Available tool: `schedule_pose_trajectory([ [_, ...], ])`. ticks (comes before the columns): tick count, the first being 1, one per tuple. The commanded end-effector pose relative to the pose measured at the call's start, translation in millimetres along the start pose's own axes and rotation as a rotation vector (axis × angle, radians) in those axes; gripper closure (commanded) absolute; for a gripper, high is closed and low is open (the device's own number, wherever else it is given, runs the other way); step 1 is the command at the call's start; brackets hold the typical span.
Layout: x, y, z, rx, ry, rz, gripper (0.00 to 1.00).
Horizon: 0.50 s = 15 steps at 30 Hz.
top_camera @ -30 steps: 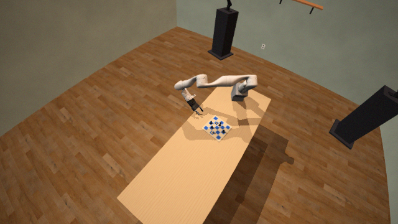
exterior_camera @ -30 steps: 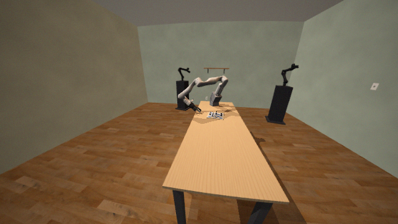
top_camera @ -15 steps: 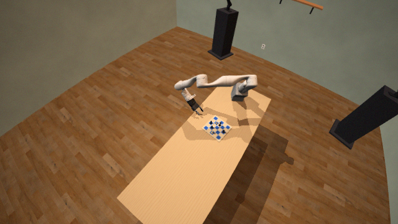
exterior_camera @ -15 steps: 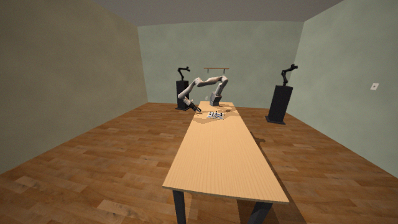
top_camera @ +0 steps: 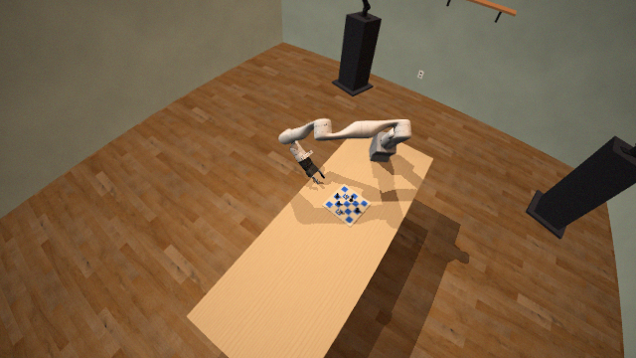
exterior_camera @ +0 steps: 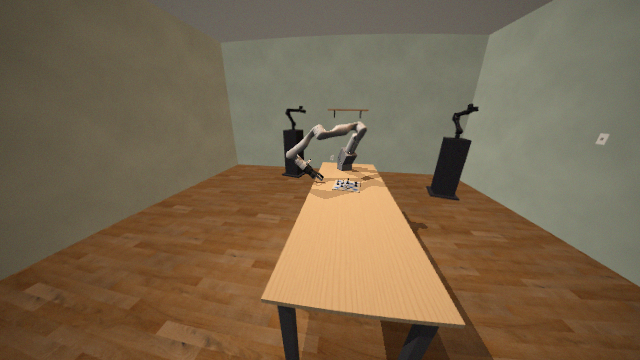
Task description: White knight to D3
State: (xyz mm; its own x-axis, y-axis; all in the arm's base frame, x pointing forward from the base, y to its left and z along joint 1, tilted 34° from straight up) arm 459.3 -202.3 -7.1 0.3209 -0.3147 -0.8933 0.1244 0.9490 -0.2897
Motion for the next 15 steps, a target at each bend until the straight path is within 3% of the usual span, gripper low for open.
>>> schedule_pose_trajectory([
  [1, 0, -1.1, 0, 0.001, -0.001, -0.001, 0.0],
  [9, -4, -4.4, 0, 0.001, -0.001, -0.001, 0.0],
  [15, -28, -24.1, -3, 0.001, -0.001, -0.001, 0.0],
])
Point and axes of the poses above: the point where the finger pads meet when closed, its own y axis out along the fingers, its own z axis across the jaws, x = y × z, the point moved 7 cm from there along -y, back along the fingers, and after that the axes turned 5 degrees about y, right-handed, at the moved point
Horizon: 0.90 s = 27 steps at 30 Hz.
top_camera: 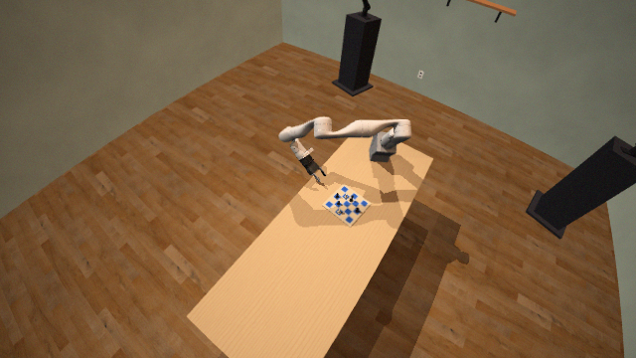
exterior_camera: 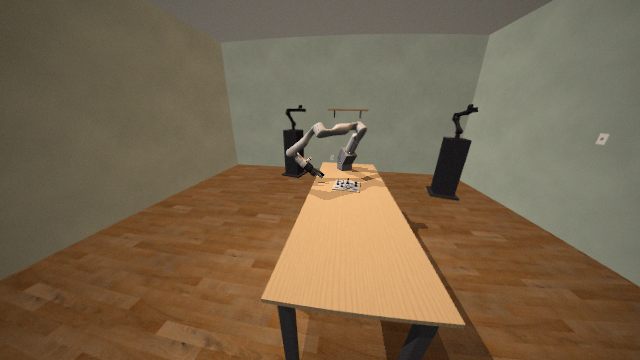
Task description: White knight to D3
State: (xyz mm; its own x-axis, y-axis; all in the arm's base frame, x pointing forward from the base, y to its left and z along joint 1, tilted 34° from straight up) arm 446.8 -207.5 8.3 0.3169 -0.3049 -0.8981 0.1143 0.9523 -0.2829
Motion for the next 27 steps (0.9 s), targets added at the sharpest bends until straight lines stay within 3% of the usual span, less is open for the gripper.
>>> schedule_pose_trajectory([
  [1, -17, -17.5, 2, 0.008, -0.007, -0.011, 0.0],
  [8, -48, -43.3, -2, 0.008, -0.007, -0.011, 0.0],
  [15, -53, -47.3, -2, 0.008, -0.007, -0.011, 0.0],
  [27, -57, -37.3, 8, -0.005, -0.008, -0.044, 0.0],
])
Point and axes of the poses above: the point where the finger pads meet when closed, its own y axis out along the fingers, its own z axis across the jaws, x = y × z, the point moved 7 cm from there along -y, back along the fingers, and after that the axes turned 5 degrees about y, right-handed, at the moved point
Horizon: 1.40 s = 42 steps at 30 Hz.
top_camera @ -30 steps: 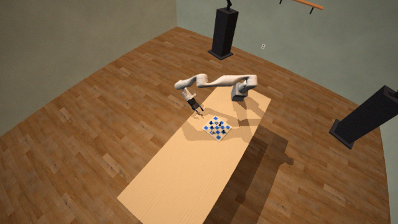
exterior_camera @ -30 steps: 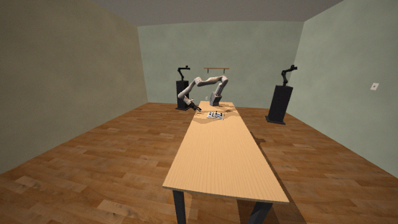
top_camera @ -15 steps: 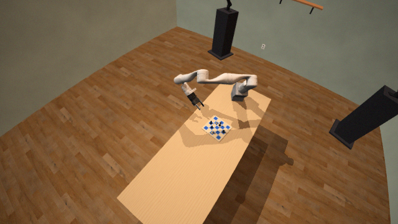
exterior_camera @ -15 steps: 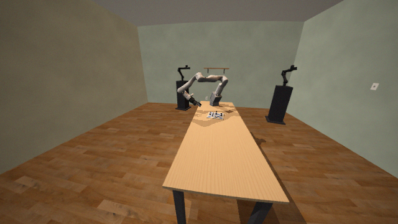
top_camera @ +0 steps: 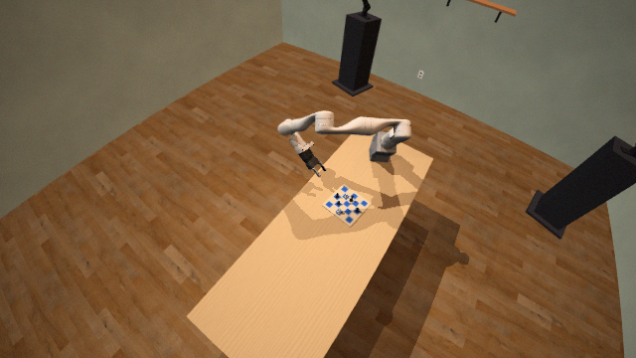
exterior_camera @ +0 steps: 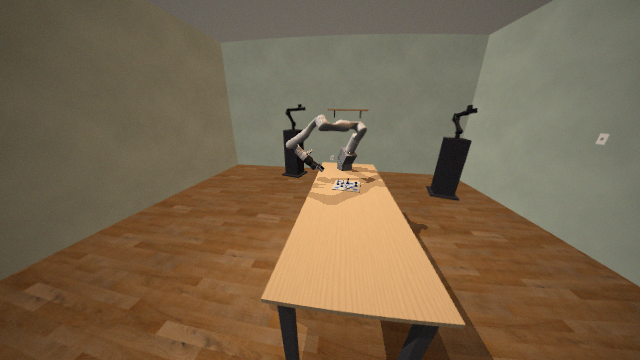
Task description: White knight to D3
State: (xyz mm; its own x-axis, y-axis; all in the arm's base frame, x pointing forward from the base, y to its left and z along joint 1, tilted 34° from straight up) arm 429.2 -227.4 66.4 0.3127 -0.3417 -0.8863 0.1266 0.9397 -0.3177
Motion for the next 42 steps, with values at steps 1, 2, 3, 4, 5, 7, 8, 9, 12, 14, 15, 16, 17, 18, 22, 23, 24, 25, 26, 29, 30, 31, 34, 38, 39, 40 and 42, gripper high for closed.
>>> schedule_pose_trajectory([
  [1, -7, 2.1, 8, -0.008, -0.01, -0.015, 0.0],
  [2, -9, 4.6, 11, -0.012, -0.012, -0.028, 0.0],
  [3, -11, 7.5, 15, -0.015, -0.014, -0.041, 0.0],
  [4, -14, 10.7, 19, -0.02, -0.017, -0.057, 0.0],
  [5, -17, 14.3, 24, -0.024, -0.02, -0.074, 0.0],
  [7, -24, 22.4, 34, -0.034, -0.028, -0.113, 0.0],
  [8, -29, 27.0, 39, -0.039, -0.033, -0.134, 0.0],
  [9, -33, 31.8, 45, -0.045, -0.039, -0.157, 0.0],
  [12, -50, 48.0, 61, -0.06, -0.059, -0.233, 0.0],
  [14, -62, 59.8, 71, -0.069, -0.076, -0.287, 0.0],
  [15, -69, 65.8, 76, -0.073, -0.085, -0.316, 0.0],
  [16, -69, 65.8, 76, -0.073, -0.085, -0.316, 0.0],
  [17, -69, 65.8, 76, -0.073, -0.085, -0.316, 0.0],
  [18, -76, 71.9, 80, -0.077, -0.095, -0.344, 0.0],
  [22, -107, 96.1, 93, -0.087, -0.139, -0.459, 0.0],
  [23, -107, 96.1, 93, -0.087, -0.139, -0.459, 0.0],
  [24, -115, 101.8, 94, -0.088, -0.152, -0.488, 0.0],
  [25, -123, 107.3, 96, -0.089, -0.164, -0.515, 0.0],
  [26, -132, 112.6, 97, -0.089, -0.176, -0.542, 0.0],
  [29, -147, 122.4, 97, -0.087, -0.202, -0.594, 0.0],
  [30, -155, 126.8, 97, -0.085, -0.214, -0.619, 0.0],
  [31, -163, 130.9, 96, -0.084, -0.226, -0.642, 0.0],
  [34, -170, 134.7, 94, -0.081, -0.238, -0.664, 0.0],
  [38, -196, 146.8, 87, -0.07, -0.282, -0.741, 0.0],
  [39, -201, 149.0, 85, -0.067, -0.292, -0.757, 0.0],
  [40, -206, 151.0, 82, -0.064, -0.301, -0.771, 0.0],
  [42, -215, 154.2, 78, -0.058, -0.317, -0.797, 0.0],
])
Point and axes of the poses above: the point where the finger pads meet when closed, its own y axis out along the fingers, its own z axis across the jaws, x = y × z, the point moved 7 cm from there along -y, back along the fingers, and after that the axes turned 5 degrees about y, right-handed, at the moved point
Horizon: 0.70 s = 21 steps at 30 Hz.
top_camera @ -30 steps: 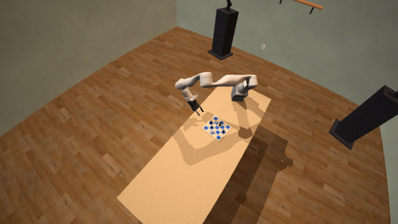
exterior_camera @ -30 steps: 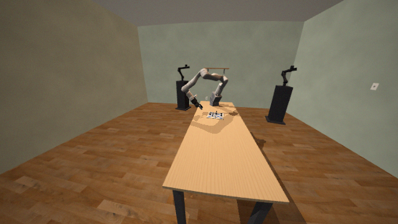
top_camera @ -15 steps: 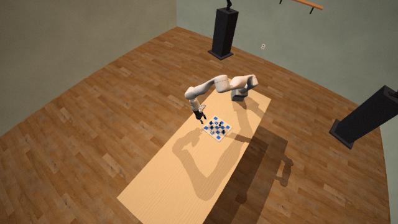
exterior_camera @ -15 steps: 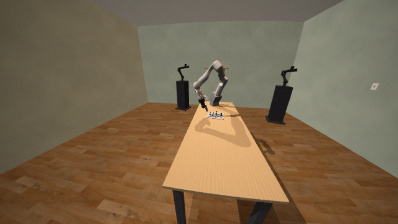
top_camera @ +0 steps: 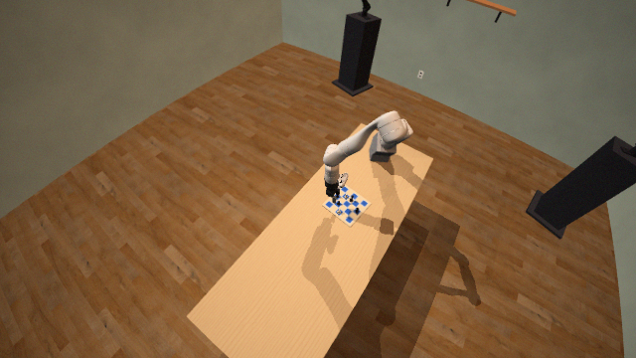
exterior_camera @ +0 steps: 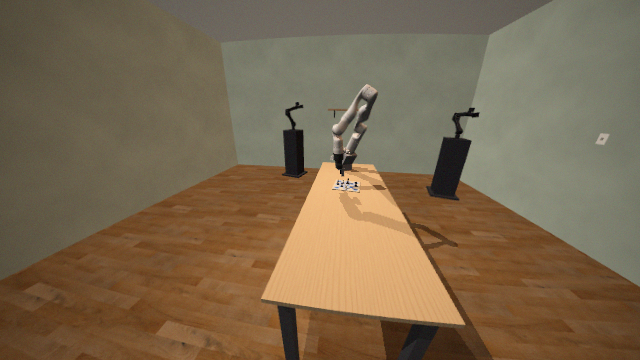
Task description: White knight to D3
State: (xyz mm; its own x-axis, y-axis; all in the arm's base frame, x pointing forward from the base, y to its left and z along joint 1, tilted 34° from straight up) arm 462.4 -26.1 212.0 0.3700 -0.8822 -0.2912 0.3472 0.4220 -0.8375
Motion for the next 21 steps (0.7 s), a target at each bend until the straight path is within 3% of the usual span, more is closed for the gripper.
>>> schedule_pose_trajectory([
  [1, -27, -16.0, 6, 0.029, -0.047, -0.027, 0.0],
  [7, -42, -23.0, 1, 0.043, -0.067, -0.07, 0.0],
  [21, -45, -24.6, -1, 0.047, -0.071, -0.079, 0.0],
])
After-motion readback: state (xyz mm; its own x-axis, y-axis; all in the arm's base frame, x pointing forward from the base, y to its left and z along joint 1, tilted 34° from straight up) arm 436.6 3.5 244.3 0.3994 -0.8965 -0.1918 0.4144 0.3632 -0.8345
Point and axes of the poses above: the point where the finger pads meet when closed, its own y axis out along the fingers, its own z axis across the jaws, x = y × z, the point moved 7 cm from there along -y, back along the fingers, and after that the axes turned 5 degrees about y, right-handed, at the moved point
